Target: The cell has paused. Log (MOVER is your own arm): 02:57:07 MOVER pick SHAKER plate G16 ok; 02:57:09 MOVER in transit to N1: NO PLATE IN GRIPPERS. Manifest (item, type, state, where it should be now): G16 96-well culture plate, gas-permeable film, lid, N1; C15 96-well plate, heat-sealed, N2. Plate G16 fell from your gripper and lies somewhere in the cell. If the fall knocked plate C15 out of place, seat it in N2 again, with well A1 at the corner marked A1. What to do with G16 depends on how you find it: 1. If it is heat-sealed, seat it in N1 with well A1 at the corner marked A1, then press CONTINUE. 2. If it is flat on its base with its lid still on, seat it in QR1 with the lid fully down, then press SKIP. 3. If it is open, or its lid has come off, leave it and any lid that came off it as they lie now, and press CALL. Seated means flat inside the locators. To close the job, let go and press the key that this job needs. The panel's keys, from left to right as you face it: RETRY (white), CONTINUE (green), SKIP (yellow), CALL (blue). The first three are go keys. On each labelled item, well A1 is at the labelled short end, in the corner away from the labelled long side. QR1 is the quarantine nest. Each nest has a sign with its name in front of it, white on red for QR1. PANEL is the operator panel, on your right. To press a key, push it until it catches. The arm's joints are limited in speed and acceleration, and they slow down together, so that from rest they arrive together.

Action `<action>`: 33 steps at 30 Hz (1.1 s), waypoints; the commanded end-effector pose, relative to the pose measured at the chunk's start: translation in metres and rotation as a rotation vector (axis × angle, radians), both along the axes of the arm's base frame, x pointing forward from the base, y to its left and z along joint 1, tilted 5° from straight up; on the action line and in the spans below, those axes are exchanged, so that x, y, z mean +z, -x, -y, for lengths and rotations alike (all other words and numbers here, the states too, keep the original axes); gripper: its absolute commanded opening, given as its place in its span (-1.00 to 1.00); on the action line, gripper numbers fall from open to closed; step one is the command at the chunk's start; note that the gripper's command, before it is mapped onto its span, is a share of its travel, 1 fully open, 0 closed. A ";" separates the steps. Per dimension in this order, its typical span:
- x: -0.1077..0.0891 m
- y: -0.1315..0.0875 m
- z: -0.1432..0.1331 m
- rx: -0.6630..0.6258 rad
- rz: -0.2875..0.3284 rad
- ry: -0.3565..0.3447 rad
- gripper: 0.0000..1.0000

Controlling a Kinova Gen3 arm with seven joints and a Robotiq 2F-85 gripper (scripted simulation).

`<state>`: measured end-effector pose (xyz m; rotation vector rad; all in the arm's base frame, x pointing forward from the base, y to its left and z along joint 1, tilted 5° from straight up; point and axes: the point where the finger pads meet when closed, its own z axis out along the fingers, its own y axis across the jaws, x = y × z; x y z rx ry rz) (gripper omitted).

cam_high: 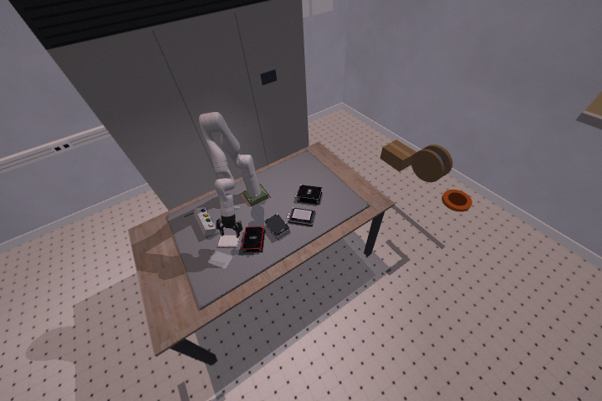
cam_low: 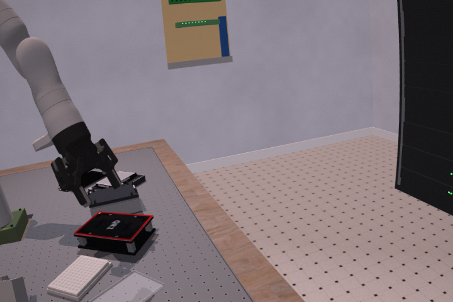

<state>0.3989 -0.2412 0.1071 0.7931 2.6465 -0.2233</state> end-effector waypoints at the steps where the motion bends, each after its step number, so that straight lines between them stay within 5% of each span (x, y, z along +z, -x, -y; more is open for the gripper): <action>1: -0.005 0.011 0.026 -0.039 -0.122 -0.130 1.00; 33: -0.031 0.044 0.069 -0.161 -0.362 -0.283 1.00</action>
